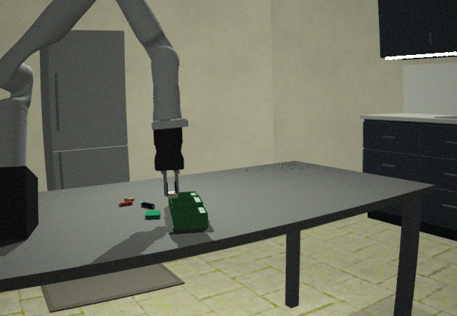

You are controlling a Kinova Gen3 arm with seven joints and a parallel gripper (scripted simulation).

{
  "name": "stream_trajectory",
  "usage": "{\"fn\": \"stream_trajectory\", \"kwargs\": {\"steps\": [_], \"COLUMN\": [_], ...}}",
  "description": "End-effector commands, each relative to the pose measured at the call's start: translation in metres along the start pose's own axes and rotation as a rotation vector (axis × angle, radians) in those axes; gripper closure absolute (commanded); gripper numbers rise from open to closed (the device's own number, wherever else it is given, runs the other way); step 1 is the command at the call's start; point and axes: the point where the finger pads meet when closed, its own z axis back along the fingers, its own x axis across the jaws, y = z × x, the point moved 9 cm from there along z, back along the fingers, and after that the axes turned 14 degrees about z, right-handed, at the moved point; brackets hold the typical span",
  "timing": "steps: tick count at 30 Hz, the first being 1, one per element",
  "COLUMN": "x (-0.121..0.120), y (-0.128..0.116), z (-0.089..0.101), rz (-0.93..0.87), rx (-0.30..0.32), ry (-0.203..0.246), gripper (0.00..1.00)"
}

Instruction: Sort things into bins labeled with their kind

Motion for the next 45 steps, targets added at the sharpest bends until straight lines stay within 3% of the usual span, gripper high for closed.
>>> {"fn": "stream_trajectory", "kwargs": {"steps": [1, 9, 31, 45], "x": [-0.009, -0.024, -0.023, -0.023], "y": [0.011, 0.042, 0.040, 0.041], "z": [-0.003, -0.003, -0.003, -0.027], "rz": [-0.051, -0.051, -0.051, -0.051], "rx": [0.002, 0.002, 0.002, 0.002], "ry": [0.001, 0.001, 0.001, 0.001], "gripper": [0.51, 0.51, 0.51, 0.51]}}
